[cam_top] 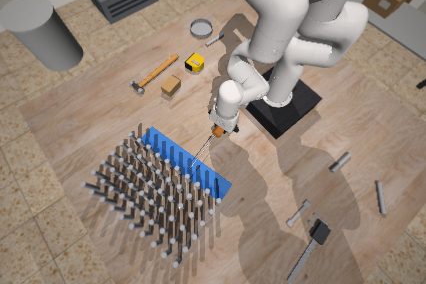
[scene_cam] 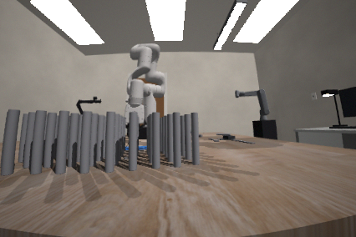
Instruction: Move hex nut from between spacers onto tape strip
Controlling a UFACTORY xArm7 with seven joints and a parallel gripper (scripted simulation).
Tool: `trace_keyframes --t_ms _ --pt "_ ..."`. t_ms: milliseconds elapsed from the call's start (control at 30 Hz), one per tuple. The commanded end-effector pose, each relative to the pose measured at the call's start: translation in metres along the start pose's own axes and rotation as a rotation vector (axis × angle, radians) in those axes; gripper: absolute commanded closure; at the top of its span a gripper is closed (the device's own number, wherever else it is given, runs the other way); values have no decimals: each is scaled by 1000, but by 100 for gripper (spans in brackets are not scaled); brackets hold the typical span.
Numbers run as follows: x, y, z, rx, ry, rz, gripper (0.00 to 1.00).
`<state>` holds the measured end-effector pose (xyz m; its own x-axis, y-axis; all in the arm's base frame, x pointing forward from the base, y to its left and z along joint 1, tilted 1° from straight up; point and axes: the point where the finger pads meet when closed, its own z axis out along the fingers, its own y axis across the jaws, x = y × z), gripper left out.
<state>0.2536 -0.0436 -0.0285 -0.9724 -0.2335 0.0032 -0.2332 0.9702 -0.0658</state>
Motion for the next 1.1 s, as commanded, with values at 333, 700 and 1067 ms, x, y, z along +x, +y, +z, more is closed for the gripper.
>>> trace_keyframes --t_ms 333,700,1067 --pt "-2 1 13 -44 -13 -1 100" --pt "-2 1 13 -44 -13 -1 100" --pt "-2 1 13 -44 -13 -1 100"
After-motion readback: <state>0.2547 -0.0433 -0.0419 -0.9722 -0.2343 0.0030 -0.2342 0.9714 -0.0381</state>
